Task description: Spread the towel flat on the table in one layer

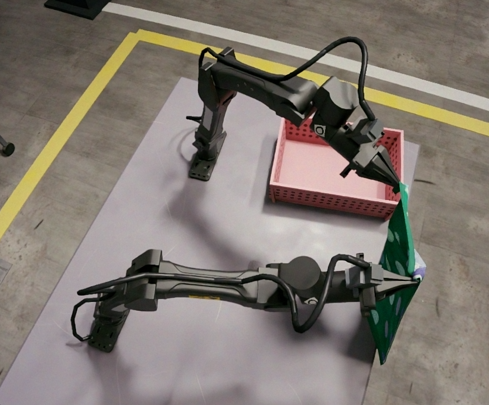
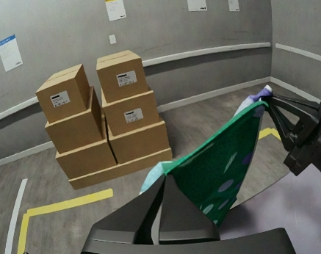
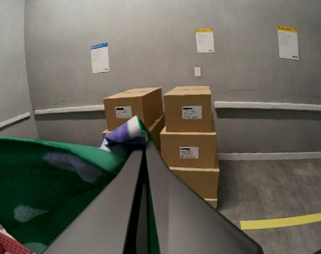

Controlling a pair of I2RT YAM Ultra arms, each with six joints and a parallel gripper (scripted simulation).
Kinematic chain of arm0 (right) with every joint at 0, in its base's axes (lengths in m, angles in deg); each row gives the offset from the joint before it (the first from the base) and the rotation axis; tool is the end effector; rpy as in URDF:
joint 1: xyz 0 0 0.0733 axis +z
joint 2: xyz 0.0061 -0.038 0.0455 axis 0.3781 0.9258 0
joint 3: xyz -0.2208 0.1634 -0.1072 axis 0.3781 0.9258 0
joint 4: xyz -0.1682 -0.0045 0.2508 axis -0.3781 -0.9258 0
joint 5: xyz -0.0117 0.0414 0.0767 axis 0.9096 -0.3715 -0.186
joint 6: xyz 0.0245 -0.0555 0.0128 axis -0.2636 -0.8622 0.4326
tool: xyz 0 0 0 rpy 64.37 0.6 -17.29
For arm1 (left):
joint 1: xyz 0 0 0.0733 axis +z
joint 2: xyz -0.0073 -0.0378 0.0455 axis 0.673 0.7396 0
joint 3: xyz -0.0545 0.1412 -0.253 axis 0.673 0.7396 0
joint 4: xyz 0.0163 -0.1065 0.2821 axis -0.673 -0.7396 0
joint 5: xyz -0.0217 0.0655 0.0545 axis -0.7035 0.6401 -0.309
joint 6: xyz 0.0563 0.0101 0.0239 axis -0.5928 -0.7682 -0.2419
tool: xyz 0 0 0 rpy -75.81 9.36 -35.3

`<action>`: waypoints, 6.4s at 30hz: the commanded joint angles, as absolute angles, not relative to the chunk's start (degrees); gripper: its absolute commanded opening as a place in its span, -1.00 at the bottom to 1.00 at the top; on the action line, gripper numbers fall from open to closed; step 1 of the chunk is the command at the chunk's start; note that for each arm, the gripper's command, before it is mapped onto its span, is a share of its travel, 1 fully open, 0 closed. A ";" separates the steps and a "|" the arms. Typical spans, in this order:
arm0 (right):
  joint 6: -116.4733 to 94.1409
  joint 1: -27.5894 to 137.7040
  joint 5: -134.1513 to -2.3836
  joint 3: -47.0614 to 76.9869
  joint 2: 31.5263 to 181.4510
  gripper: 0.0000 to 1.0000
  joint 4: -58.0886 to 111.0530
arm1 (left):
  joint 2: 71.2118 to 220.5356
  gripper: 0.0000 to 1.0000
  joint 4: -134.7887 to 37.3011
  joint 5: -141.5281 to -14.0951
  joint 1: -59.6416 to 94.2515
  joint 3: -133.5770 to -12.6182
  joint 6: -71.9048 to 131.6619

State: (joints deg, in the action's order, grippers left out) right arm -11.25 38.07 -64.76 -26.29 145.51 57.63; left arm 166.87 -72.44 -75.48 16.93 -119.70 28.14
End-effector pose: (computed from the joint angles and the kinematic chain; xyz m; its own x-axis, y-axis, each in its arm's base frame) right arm 0.5619 0.1615 0.4053 0.2923 0.0829 -0.9527 -0.2872 0.9579 -0.0048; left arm 0.4277 -0.2020 0.5025 -0.1813 0.0875 -0.9795 0.4320 0.9019 0.0006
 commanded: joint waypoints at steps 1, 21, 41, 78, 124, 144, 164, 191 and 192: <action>-11.06 37.22 -63.48 -27.44 142.17 -1.00 59.18 | 164.65 -1.00 -70.25 -74.60 17.86 -118.70 28.49; -11.04 37.20 -63.49 -27.43 142.08 -1.00 59.20 | 164.66 -1.00 -70.98 -74.59 17.86 -119.70 28.49; -11.04 37.20 -63.49 -27.43 142.08 -1.00 59.20 | 164.66 -1.00 -70.98 -74.59 17.86 -119.70 28.49; -11.16 30.49 -63.49 -24.74 132.32 -1.00 35.79 | 165.69 -1.00 -61.88 -74.70 8.75 -115.58 28.46; -11.54 28.21 -63.51 -24.62 122.49 -1.00 -25.63 | 164.17 -1.00 -100.06 -75.03 -3.27 -112.61 28.62; -11.62 25.77 -63.42 11.09 104.43 -1.00 -17.97 | 157.37 -1.00 -94.53 -75.25 -13.60 -89.92 28.71; -11.72 21.99 -63.51 45.63 84.65 -1.00 -3.10 | 153.37 -1.00 -73.71 -75.26 -25.10 -64.83 28.74; -11.83 15.60 -63.67 66.65 72.10 -1.00 -0.24 | 161.26 -1.00 -53.26 -75.36 -36.72 -50.64 28.66; -11.88 15.57 -63.71 66.64 72.15 -1.00 -0.21 | 161.35 -1.00 -53.15 -75.35 -36.74 -50.66 28.68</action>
State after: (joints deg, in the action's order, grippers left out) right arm -11.51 16.28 -64.24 68.35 71.11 0.59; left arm 160.27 -55.17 -75.10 -35.63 -52.09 28.20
